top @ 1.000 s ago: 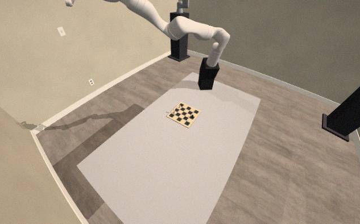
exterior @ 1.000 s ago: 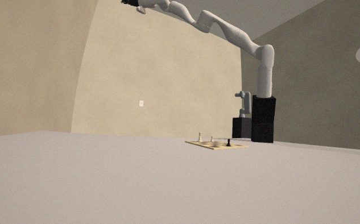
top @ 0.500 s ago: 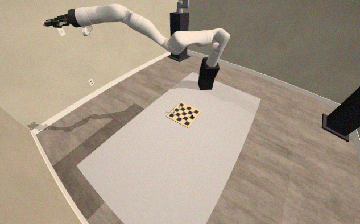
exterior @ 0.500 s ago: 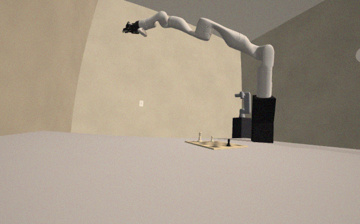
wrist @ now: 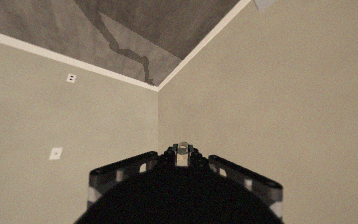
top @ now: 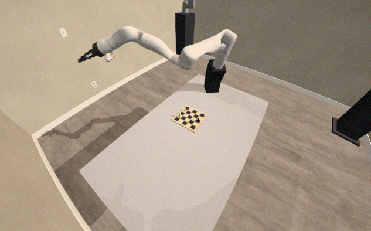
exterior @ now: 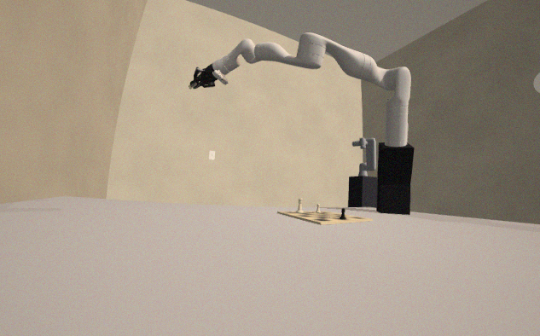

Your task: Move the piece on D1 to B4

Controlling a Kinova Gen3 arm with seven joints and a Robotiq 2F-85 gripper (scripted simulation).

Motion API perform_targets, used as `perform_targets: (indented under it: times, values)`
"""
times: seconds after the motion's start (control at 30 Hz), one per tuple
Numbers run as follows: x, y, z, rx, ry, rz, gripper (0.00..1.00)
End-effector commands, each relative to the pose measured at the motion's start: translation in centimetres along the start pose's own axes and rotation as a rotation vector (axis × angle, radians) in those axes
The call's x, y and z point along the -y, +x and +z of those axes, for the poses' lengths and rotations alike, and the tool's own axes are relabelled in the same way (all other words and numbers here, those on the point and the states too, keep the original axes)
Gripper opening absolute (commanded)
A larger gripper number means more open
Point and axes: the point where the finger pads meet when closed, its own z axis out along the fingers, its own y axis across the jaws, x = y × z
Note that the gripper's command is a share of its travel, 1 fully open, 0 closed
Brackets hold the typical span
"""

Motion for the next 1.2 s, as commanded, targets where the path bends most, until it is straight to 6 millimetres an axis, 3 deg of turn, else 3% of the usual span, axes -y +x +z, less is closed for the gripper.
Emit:
perform_targets:
  times: [0.0,0.17,0.37,0.43,0.7,0.93,1.0,1.17]
  values:
    - [0.7,5.3,-0.1,-0.074,0.016,0.042,0.0]
    - [2.7,14.2,-1.5,-0.219,0.058,0.139,0.0]
    - [4.4,24.0,-4.6,-0.383,0.112,0.236,0.0]
    - [4.4,24.0,-4.6,-0.383,0.112,0.236,0.0]
    - [5.8,35.0,-10.5,-0.578,0.189,0.333,0.0]
    - [6.6,42.4,-16.3,-0.724,0.255,0.392,0.0]
    - [6.6,42.4,-16.3,-0.724,0.255,0.392,0.0]
    - [7.1,46.5,-20.5,-0.814,0.301,0.422,0.0]
